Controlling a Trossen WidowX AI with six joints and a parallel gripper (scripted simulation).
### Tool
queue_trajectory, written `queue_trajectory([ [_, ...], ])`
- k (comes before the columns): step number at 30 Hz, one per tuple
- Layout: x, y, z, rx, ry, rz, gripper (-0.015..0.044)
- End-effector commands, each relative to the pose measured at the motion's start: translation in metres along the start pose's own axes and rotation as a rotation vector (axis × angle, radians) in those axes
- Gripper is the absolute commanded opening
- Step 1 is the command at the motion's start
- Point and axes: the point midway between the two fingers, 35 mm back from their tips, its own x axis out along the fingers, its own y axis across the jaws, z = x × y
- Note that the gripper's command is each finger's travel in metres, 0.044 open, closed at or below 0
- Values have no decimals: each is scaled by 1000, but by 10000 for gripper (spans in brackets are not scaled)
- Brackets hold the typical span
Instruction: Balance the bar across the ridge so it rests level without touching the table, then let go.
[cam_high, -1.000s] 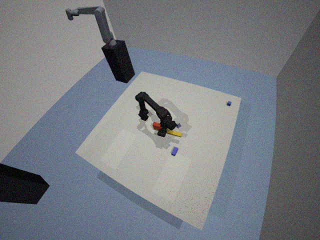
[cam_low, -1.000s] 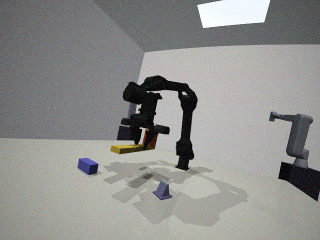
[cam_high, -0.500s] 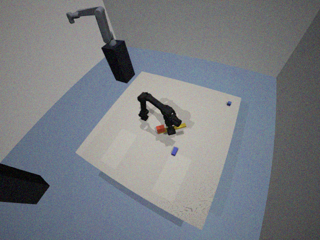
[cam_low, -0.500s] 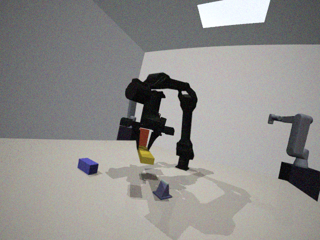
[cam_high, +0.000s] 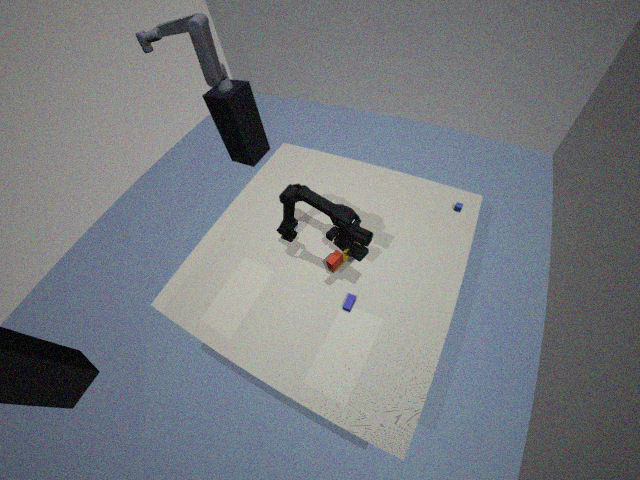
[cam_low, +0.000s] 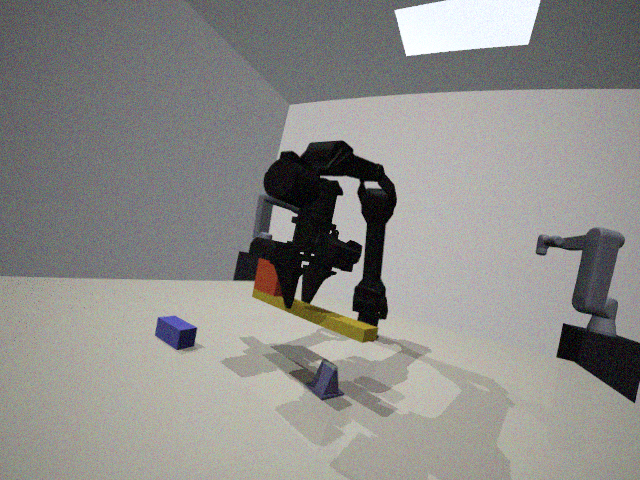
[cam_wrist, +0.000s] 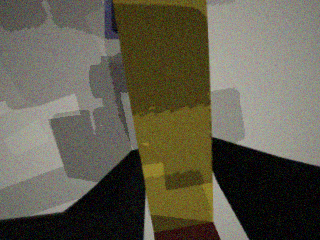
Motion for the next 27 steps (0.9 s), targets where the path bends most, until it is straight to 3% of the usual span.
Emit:
queue_trajectory([
  [1, -1, -2, 12, -150, -4, -4, 0],
  [27, 1, 24, 86, -1185, -8, -7, 0],
])
